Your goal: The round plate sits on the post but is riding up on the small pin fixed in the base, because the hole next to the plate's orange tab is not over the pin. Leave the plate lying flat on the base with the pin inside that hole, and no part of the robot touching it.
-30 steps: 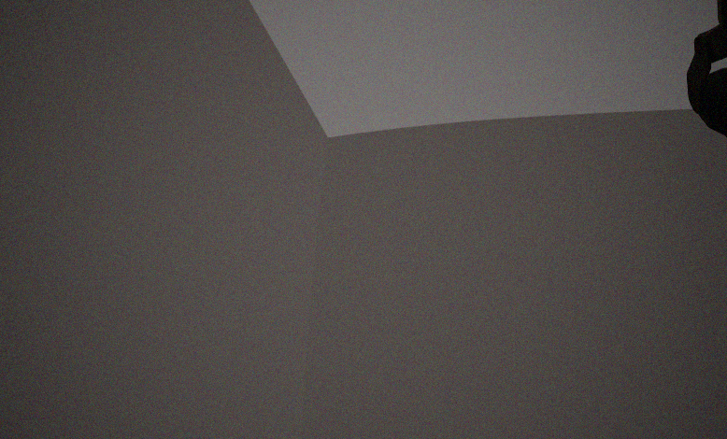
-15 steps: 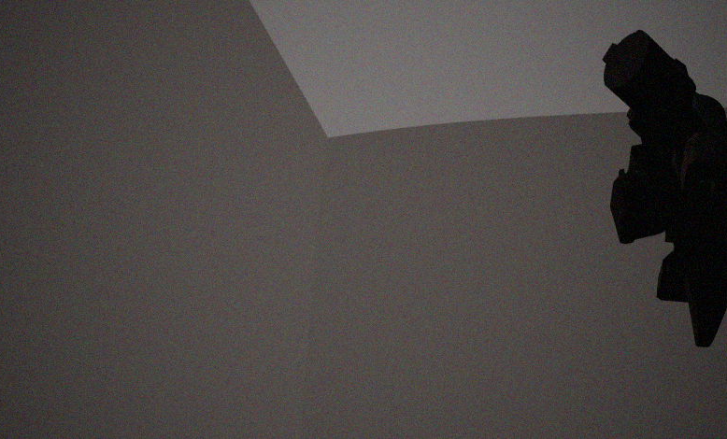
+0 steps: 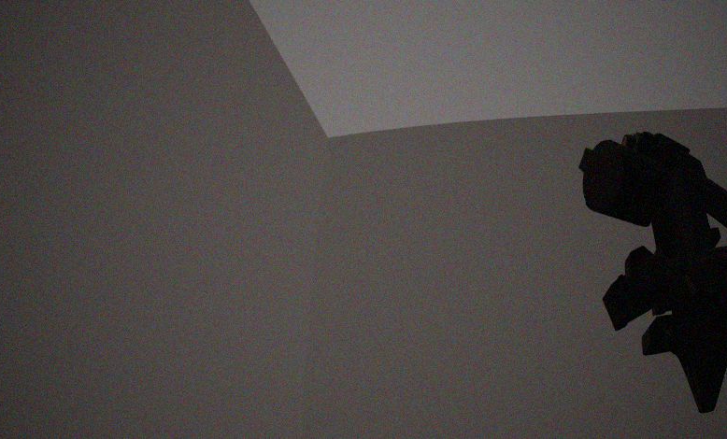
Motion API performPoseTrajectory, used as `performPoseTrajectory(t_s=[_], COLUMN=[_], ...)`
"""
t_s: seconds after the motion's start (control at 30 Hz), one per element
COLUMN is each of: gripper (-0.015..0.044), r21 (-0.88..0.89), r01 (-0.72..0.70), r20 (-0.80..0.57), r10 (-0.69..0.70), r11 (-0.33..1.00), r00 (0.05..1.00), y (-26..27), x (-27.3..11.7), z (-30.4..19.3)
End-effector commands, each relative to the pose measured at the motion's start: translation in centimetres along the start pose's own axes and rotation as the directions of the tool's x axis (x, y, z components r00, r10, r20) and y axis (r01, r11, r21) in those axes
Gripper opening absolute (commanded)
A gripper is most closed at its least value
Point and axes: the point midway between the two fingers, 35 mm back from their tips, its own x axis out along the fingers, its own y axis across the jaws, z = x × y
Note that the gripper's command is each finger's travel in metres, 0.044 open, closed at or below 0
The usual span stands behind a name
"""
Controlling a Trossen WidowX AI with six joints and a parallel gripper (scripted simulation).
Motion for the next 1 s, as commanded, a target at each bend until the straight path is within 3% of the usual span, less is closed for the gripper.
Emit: performPoseTrajectory(t_s=[0.0, 0.2, 0.97], gripper=[0.0000, 0.0000, 0.0000], r21=[-0.006, -0.005, -0.004], r01=[0.005, 0.008, 0.007], r20=[-0.008, -0.008, -0.007], r10=[-0.005, -0.008, -0.007], r11=[1.000, 1.000, 1.000], r00=[1.000, 1.000, 1.000], y=[-0.1, -0.2, 1.1], x=[1.7, 4.2, 4.2], z=[-0.1, -0.2, 1.7])
